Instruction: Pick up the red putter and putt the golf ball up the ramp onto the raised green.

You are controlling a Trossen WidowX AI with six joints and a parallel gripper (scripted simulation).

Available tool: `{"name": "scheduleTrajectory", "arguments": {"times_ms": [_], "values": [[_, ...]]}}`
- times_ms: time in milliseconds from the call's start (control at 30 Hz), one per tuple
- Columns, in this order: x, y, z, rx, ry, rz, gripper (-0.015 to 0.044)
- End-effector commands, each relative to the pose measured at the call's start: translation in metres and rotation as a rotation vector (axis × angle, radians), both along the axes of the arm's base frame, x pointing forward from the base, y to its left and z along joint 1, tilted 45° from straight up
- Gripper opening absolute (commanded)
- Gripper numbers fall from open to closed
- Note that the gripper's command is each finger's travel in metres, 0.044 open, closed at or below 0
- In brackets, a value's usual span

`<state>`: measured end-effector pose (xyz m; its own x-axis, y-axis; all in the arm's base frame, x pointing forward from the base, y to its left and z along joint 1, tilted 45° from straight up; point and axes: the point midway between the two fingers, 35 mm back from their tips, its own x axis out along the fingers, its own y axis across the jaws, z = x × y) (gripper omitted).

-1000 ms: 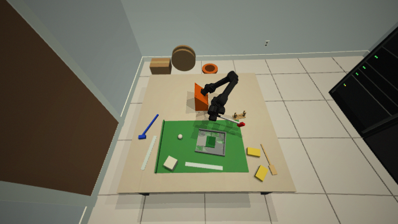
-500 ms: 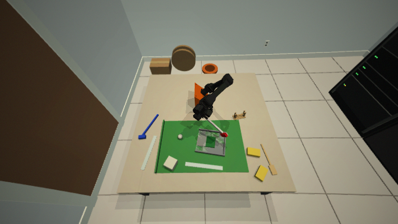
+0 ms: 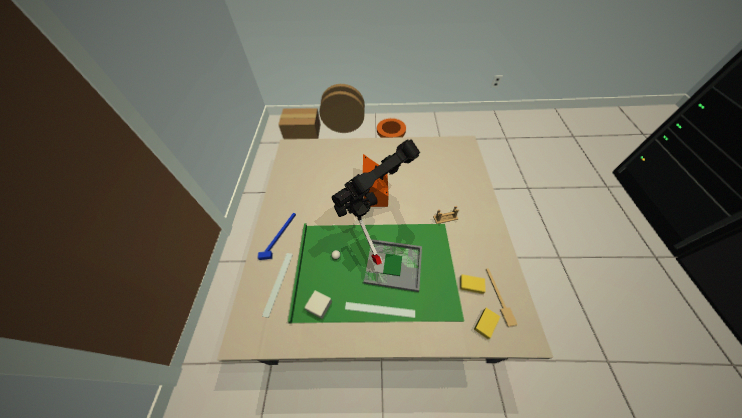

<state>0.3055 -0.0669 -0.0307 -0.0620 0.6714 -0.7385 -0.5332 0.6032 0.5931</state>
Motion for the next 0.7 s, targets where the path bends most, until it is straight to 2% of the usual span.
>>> {"name": "scheduleTrajectory", "arguments": {"times_ms": [0, 533, 667], "values": [[-0.007, -0.026, -0.022, -0.015, 0.086, -0.094, 0.0], [-0.055, -0.094, -0.098, -0.039, 0.391, -0.38, 0.0], [-0.061, -0.099, -0.105, -0.04, 0.419, -0.405, 0.0]]}}
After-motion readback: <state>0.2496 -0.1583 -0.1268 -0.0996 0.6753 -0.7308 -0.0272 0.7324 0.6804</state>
